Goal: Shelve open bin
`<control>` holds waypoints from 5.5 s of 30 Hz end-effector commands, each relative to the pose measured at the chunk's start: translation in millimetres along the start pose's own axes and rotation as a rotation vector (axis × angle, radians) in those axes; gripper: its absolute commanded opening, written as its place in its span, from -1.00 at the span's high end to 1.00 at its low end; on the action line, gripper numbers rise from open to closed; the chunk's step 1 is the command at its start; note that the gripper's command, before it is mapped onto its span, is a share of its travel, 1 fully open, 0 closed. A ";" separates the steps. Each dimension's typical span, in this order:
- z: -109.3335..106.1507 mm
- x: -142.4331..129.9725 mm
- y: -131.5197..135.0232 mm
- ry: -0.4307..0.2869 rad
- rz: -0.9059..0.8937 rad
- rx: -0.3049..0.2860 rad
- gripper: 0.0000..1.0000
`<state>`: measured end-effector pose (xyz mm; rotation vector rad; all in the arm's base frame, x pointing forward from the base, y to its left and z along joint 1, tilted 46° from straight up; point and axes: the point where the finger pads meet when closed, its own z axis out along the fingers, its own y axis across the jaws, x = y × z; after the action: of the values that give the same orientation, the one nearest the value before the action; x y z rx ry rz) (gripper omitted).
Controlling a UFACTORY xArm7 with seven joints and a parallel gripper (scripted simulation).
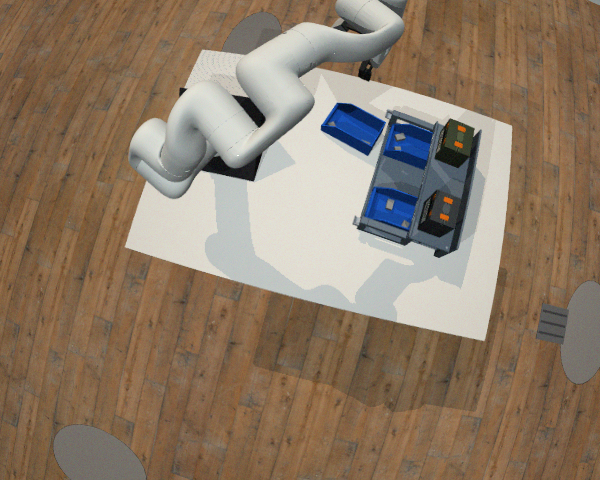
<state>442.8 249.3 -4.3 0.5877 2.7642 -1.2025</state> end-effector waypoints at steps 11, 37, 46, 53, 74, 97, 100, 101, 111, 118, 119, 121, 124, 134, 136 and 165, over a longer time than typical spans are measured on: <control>-2.7 -1.6 -1.5 -0.002 0.000 -0.005 -1.00; -2.7 -3.6 -4.9 -0.002 0.000 -0.005 -1.00; 8.3 -3.7 -5.0 -0.002 0.000 -0.005 -1.00; 52.3 -4.3 -5.7 -0.002 0.000 -0.005 -1.00; 68.3 -4.5 -6.2 -0.002 0.000 -0.005 -1.00; 58.1 -4.4 -6.1 -0.002 0.000 -0.005 -1.00; 55.0 -4.3 -5.9 -0.002 0.000 -0.005 -1.00; 53.9 -4.3 -5.8 -0.002 0.000 -0.005 -1.00; 53.9 -4.3 -5.8 -0.002 0.000 -0.005 -1.00; 51.4 -4.3 -5.7 -0.002 0.000 -0.005 -1.00; 51.4 -4.3 -5.7 -0.002 0.000 -0.005 -1.00; 51.4 -4.3 -5.7 -0.002 0.000 -0.005 -1.00; 51.4 -4.3 -5.7 -0.002 0.000 -0.005 -1.00; 50.5 -4.3 -5.7 -0.002 0.000 -0.005 -1.00; 50.2 -4.3 -5.7 -0.002 0.000 -0.005 -1.00; 112.9 -4.4 -5.0 -0.003 0.000 -0.007 -1.00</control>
<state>435.1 167.7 -72.8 0.5874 2.7643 -1.1989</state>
